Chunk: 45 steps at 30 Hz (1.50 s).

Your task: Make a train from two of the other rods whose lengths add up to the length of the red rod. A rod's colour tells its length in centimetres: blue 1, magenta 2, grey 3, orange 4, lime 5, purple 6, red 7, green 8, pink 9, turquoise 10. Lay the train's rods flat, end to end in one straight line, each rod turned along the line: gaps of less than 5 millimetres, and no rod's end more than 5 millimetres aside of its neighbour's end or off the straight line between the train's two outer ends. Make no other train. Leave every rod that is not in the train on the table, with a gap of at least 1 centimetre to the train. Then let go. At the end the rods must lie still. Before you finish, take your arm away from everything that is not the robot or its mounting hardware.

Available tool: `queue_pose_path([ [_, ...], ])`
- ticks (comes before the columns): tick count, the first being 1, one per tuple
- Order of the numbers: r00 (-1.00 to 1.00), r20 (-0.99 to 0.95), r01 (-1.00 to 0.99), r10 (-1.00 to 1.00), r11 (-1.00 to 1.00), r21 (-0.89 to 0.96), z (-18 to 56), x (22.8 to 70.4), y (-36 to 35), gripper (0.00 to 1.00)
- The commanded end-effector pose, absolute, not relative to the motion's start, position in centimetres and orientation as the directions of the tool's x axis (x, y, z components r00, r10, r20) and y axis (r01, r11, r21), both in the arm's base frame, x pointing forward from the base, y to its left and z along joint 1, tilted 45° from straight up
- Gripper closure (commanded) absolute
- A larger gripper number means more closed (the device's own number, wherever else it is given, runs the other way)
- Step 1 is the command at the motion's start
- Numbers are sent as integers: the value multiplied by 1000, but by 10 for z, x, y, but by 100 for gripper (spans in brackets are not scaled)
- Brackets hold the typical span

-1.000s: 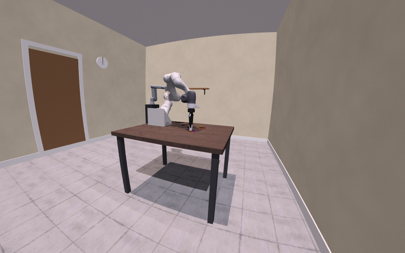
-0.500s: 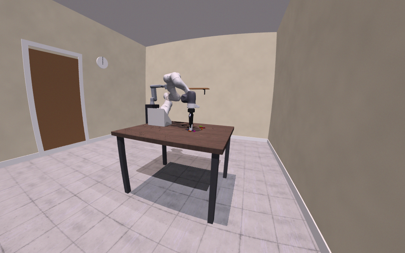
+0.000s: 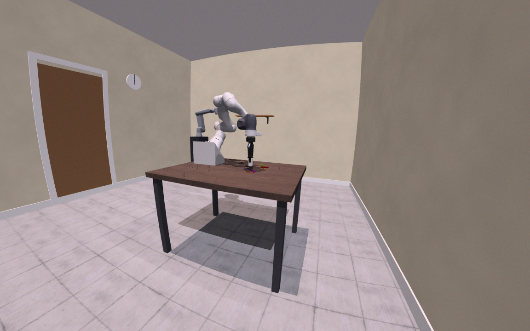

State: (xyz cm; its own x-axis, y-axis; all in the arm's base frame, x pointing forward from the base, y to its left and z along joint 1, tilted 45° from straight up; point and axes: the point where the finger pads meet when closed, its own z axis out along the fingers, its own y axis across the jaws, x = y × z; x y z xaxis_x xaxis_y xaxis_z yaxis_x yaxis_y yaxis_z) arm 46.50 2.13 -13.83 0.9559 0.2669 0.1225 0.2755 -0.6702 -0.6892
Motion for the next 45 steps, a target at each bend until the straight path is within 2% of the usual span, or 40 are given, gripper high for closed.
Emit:
queue_pose_path([
  [1,953,115,278,280,-661,-697,-123,462,9,85],
  [15,953,115,278,280,-661,-697,-103,465,-11,85],
  [16,953,115,278,280,-661,-697,-103,465,-11,0],
  [45,953,115,278,280,-661,-697,-97,466,-18,0],
])
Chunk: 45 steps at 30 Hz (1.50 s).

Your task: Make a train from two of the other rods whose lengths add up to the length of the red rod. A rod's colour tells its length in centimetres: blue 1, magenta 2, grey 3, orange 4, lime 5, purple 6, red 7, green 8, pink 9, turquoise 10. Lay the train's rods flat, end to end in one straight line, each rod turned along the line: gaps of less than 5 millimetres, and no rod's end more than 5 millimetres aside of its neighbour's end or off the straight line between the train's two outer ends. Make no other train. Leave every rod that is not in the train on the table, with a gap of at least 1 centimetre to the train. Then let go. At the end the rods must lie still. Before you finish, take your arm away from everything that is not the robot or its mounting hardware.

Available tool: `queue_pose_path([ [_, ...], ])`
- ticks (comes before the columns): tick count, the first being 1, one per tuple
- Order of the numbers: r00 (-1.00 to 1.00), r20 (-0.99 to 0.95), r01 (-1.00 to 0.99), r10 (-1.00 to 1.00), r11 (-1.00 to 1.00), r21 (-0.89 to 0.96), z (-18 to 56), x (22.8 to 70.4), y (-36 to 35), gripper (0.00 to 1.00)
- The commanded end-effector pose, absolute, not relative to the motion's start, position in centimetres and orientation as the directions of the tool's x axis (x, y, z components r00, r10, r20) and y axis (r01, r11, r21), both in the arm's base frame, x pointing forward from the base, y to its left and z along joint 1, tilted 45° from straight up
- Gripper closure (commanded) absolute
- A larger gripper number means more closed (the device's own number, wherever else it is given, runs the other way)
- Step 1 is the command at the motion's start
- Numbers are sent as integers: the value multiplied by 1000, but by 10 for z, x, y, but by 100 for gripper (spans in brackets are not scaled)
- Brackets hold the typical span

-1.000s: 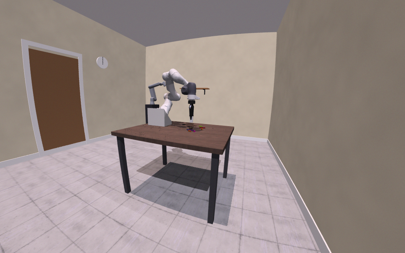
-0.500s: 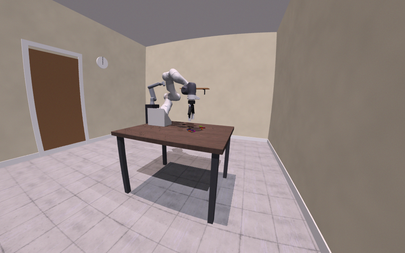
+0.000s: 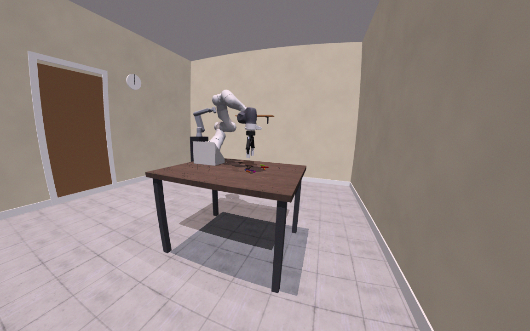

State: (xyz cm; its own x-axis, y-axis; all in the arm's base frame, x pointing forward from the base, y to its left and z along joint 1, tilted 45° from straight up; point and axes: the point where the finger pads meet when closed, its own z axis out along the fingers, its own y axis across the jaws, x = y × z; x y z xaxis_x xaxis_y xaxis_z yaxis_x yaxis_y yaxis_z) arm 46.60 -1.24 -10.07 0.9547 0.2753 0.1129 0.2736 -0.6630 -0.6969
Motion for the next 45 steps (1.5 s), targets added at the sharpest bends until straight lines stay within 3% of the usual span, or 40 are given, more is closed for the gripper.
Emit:
queue_pose_path([
  [1,953,115,278,280,-661,-697,-94,466,-20,0],
  [19,953,115,278,280,-661,-697,-52,474,-62,0],
  [45,953,115,278,280,-661,-697,-50,474,-63,0],
])
